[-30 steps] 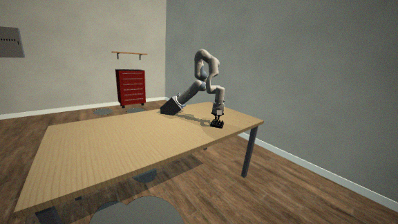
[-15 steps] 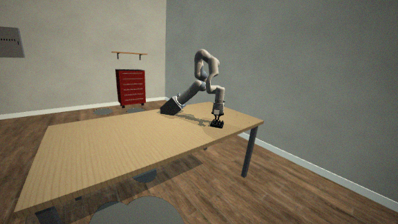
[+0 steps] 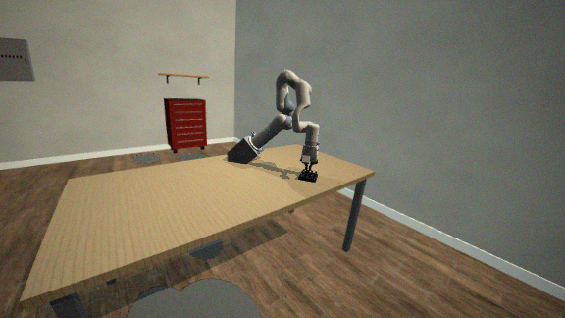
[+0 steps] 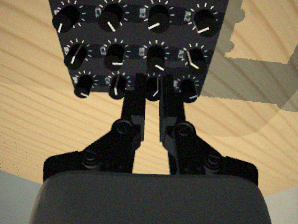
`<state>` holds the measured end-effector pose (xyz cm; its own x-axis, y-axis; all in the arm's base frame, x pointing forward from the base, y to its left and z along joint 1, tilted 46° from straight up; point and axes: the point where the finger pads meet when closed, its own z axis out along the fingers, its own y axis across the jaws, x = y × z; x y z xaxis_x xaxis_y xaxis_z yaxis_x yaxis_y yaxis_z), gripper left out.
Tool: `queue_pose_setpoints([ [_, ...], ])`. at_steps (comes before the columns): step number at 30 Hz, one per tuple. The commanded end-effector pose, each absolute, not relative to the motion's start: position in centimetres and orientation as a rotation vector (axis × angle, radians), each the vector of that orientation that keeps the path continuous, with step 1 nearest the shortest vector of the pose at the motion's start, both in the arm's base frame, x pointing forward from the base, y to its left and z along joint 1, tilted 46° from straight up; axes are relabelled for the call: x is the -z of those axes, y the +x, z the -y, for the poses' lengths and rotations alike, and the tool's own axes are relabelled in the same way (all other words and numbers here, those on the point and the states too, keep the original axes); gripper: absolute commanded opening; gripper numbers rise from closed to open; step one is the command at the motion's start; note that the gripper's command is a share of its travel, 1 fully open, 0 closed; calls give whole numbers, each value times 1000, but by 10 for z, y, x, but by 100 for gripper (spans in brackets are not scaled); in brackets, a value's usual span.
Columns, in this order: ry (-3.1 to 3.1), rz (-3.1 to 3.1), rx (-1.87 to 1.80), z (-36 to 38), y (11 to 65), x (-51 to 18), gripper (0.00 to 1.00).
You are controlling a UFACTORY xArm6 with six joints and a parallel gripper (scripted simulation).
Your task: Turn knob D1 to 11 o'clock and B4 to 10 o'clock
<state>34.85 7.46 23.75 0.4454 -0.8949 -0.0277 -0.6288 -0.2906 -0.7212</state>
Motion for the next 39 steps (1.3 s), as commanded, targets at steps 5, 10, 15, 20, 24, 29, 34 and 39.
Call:
queue_pose_setpoints([
  [5,-2020,-1279,508,-75,349,-239,8],
  [10,-2020,-1279,508,-75,349,-239,8],
  [15,-2020,-1279,508,-75,349,-239,8],
  [20,-2020,-1279,508,-75,349,-239,19],
  [24,-2020,-1279,508,-75,349,-239,19],
  [29,-2020,-1279,508,-75,349,-239,19],
  [34,-2020,-1279,508,-75,349,-239,19],
  [39,-2020,-1279,508,-75,349,-239,19],
])
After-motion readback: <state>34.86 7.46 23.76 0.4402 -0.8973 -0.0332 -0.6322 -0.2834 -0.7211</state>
